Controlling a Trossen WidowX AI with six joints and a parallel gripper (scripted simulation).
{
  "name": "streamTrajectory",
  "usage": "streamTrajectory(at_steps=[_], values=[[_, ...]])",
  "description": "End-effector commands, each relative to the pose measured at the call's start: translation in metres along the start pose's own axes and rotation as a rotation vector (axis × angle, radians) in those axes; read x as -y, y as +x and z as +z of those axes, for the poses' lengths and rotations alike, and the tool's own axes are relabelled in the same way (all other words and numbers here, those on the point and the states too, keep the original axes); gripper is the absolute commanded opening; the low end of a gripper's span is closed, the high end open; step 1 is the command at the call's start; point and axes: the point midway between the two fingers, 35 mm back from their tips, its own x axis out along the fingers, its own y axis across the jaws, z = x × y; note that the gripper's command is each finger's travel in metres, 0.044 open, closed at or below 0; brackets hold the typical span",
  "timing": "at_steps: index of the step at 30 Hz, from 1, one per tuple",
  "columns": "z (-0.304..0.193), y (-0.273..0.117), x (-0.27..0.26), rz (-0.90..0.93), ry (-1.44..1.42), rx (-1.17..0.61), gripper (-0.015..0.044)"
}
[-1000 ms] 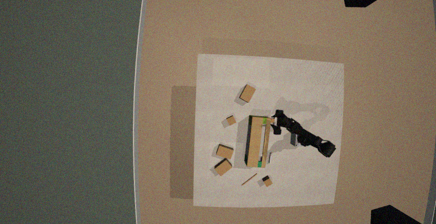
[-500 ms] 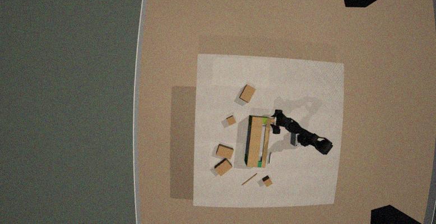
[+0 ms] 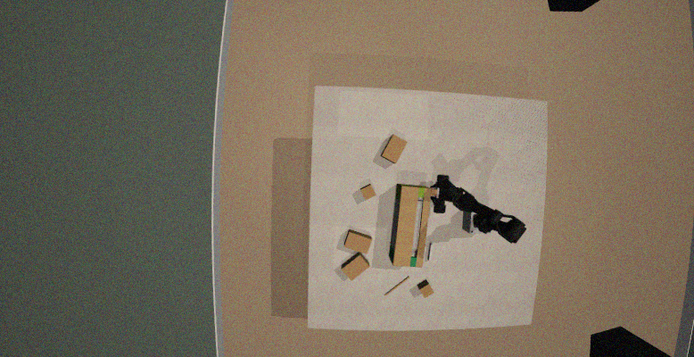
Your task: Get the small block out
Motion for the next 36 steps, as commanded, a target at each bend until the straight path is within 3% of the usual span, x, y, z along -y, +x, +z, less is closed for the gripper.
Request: streamTrajectory(at_steps=[1,8,27,36], values=[[0.0,0.001,0.0,-0.002,-0.004,-0.004,0.0128],[-0.001,-0.001,0.0,-0.002,-0.004,-0.004,0.0003],[-0.026,-0.057,0.0,0.002,0.003,-0.001,0.0],[-0.048,-0.095,-0.005,0.099,0.186,-0.022,0.0]])
